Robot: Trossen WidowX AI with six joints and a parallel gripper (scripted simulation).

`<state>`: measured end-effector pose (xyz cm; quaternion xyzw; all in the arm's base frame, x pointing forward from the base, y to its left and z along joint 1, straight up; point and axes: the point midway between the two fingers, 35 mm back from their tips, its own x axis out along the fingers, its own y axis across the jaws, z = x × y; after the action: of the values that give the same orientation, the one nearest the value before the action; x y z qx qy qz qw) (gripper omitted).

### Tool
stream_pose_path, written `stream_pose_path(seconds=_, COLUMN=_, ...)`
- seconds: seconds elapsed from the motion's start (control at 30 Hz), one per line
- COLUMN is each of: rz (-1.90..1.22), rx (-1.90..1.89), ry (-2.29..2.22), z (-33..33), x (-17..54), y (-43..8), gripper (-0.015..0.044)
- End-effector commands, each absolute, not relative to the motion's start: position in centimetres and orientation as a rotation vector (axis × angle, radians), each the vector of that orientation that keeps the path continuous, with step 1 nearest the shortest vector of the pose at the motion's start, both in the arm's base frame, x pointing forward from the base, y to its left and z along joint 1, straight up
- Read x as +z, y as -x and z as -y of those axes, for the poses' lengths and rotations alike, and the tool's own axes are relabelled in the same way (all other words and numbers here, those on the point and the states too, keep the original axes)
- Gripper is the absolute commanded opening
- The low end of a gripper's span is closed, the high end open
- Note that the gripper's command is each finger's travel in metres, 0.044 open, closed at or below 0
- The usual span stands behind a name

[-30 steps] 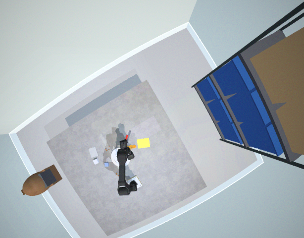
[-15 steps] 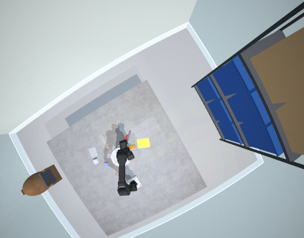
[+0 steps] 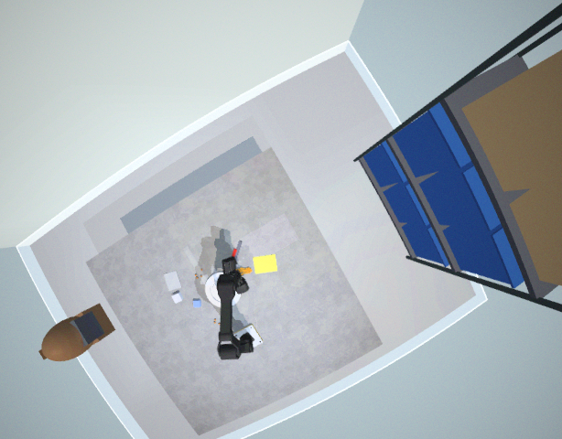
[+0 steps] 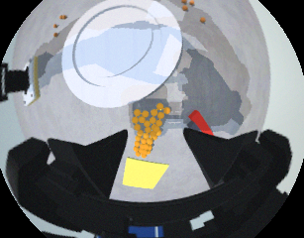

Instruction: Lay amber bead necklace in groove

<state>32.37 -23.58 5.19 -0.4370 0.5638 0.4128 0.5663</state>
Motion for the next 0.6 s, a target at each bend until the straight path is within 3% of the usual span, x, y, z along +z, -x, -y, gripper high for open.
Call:
stream_pose_path(seconds=0.0, rz=-1.322, rx=0.971, ry=1.025, z=23.55, x=4.38, y=-32.41, gripper=0.0380)
stream_pose_path(seconds=0.23, rz=-1.321, rx=0.970, ry=1.026, z=23.55, x=3.82, y=-32.43, gripper=0.0380)
stream_pose_path(seconds=0.57, rz=-1.326, rx=0.970, ry=1.027, z=23.58, x=4.07, y=-32.36, gripper=0.0118)
